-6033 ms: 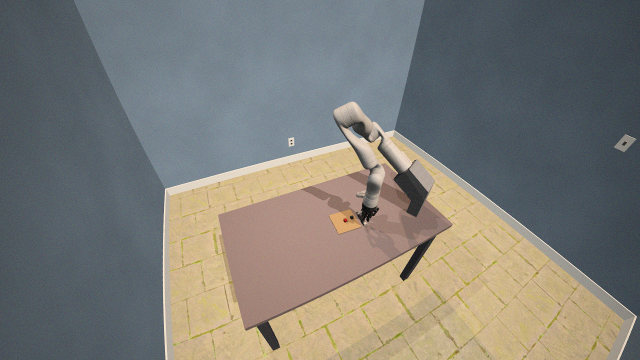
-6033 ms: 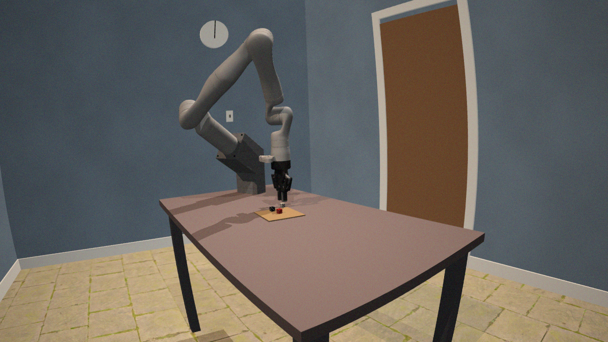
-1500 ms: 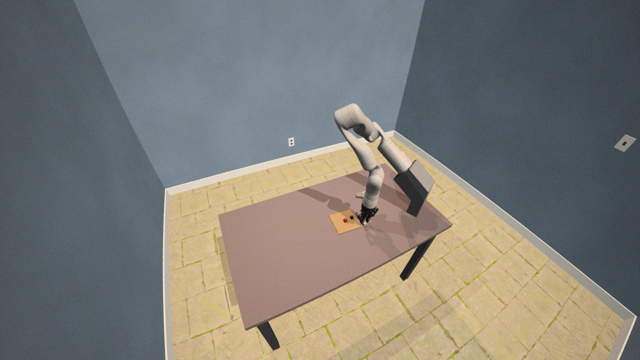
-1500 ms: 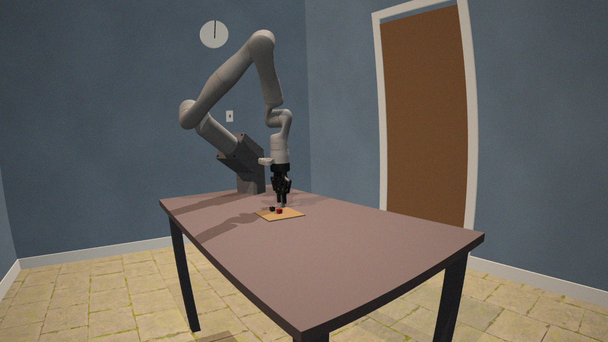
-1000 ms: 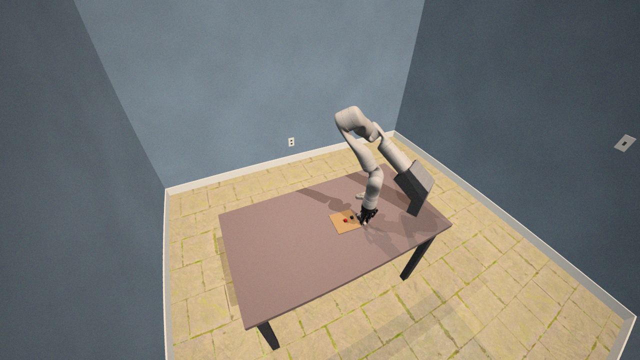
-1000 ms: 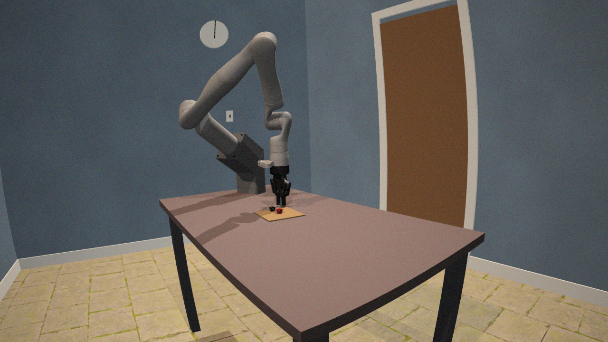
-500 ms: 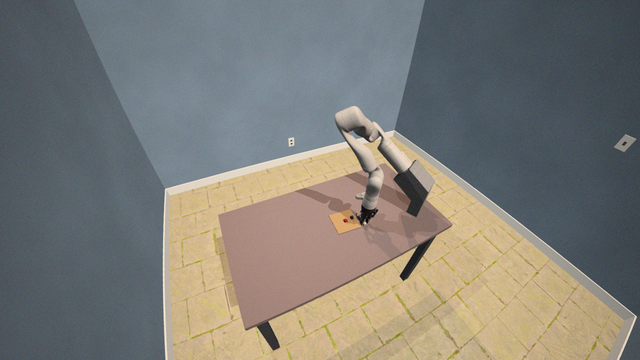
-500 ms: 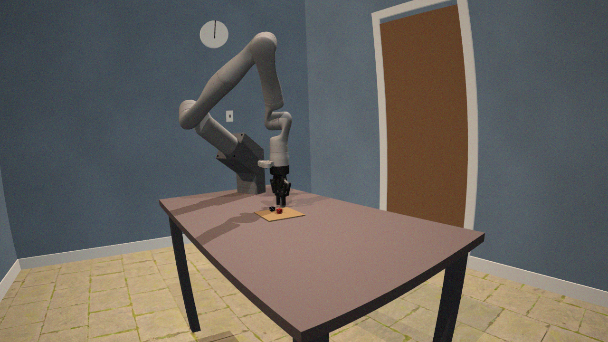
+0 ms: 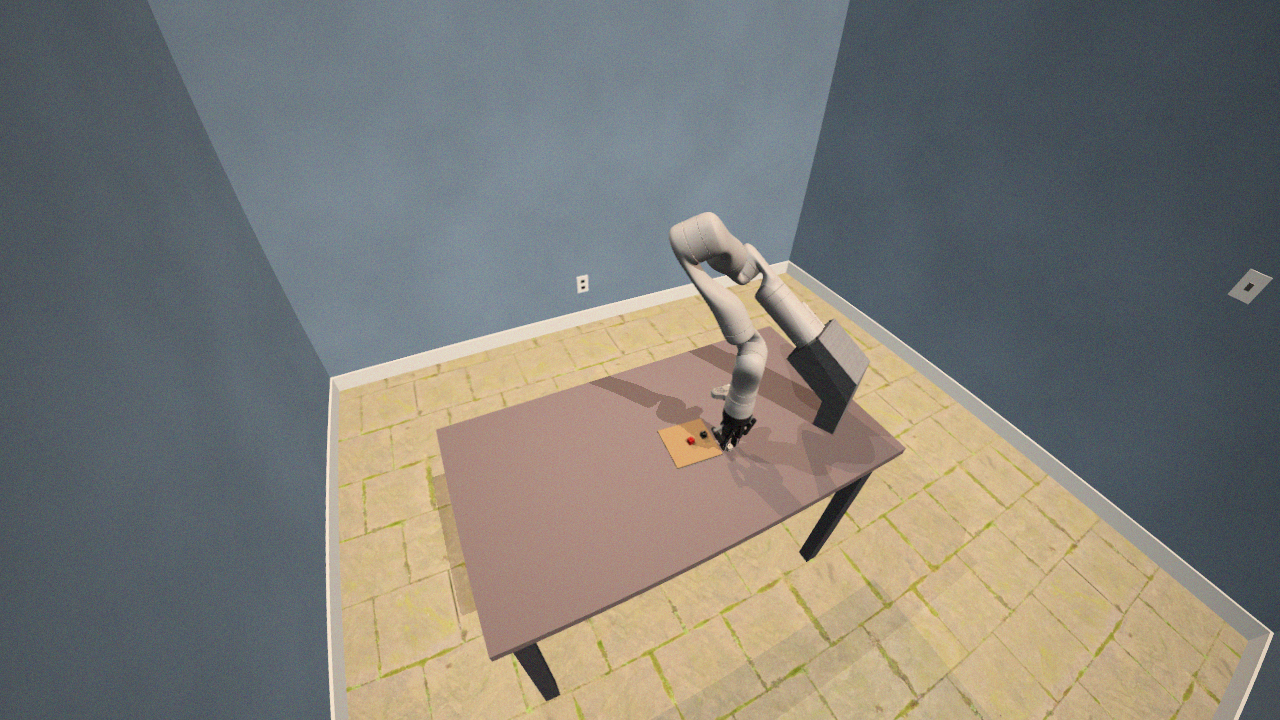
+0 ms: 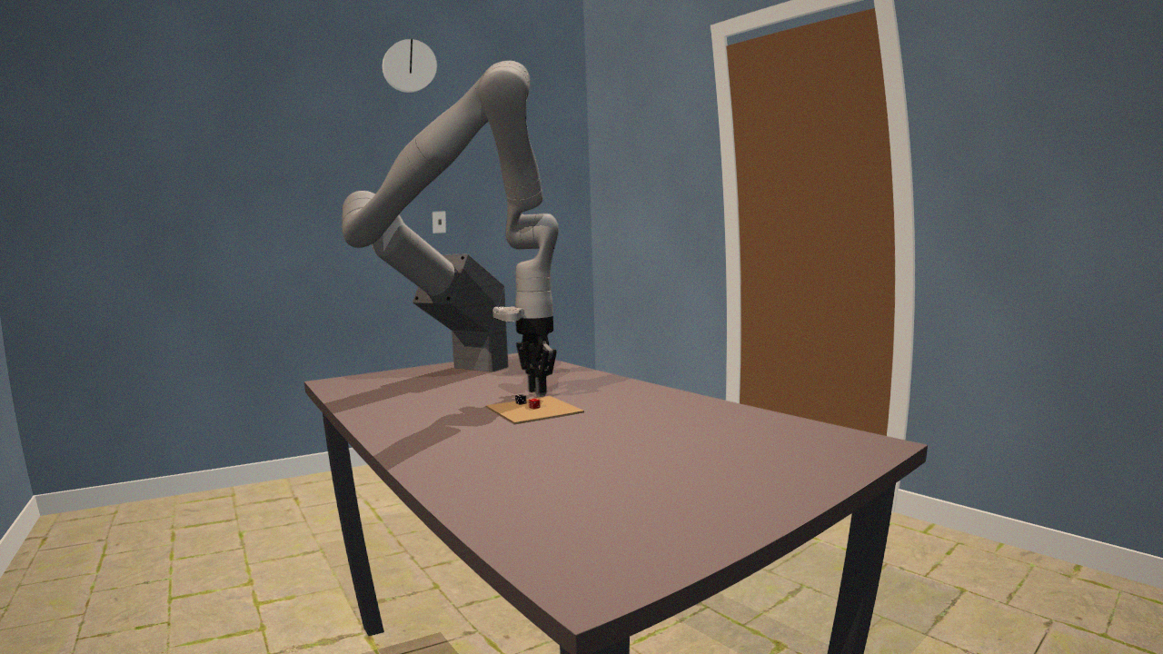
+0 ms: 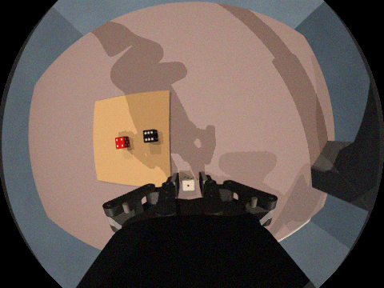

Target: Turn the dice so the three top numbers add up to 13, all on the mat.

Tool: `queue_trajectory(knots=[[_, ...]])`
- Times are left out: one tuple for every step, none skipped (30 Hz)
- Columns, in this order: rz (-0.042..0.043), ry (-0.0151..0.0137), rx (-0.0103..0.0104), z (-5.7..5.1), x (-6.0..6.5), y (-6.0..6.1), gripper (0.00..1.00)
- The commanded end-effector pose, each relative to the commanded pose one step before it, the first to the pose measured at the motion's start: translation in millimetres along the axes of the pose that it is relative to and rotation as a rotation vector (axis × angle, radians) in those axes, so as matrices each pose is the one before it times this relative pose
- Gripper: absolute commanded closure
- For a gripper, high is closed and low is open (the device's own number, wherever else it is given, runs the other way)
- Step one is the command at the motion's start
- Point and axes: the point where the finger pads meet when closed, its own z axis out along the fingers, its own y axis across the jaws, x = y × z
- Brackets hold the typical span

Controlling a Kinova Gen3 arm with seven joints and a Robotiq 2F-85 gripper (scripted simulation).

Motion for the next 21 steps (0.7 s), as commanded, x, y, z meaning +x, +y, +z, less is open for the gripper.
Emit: queue_trajectory(knots=[[0.00778, -0.00432, 0.00198, 1.5, -1.66, -1.59, 0.69], [0.0, 0.0, 0.0, 0.0, 0.0, 0.0, 0.69], [0.0, 0.0, 0.0, 0.0, 0.0, 0.0, 0.69], [0.0, 0.0, 0.0, 0.0, 0.0, 0.0, 0.89], [0.0, 0.0, 0.0, 0.0, 0.0, 0.0, 0.89], [0.0, 0.0, 0.0, 0.0, 0.0, 0.0, 0.89], [0.0, 0.0, 0.0, 0.0, 0.0, 0.0, 0.89], [0.0, 0.0, 0.0, 0.0, 0.0, 0.0, 0.89], [0.0, 0.0, 0.0, 0.0, 0.0, 0.0, 0.89], [0.0, 0.0, 0.0, 0.0, 0.0, 0.0, 0.89], [0.0, 0.0, 0.0, 0.0, 0.0, 0.0, 0.89], [0.0, 0.0, 0.0, 0.0, 0.0, 0.0, 0.89], [0.0, 0.0, 0.0, 0.0, 0.0, 0.0, 0.89], [0.0, 0.0, 0.0, 0.0, 0.0, 0.0, 0.89], [0.0, 0.0, 0.0, 0.0, 0.0, 0.0, 0.89], [0.0, 0.0, 0.0, 0.0, 0.0, 0.0, 0.89], [0.0, 0.0, 0.0, 0.0, 0.0, 0.0, 0.89], [0.0, 0.0, 0.0, 0.0, 0.0, 0.0, 0.89], [0.0, 0.0, 0.0, 0.0, 0.0, 0.0, 0.89], [0.0, 0.0, 0.0, 0.0, 0.0, 0.0, 0.89], [0.0, 0.0, 0.0, 0.0, 0.0, 0.0, 0.89]])
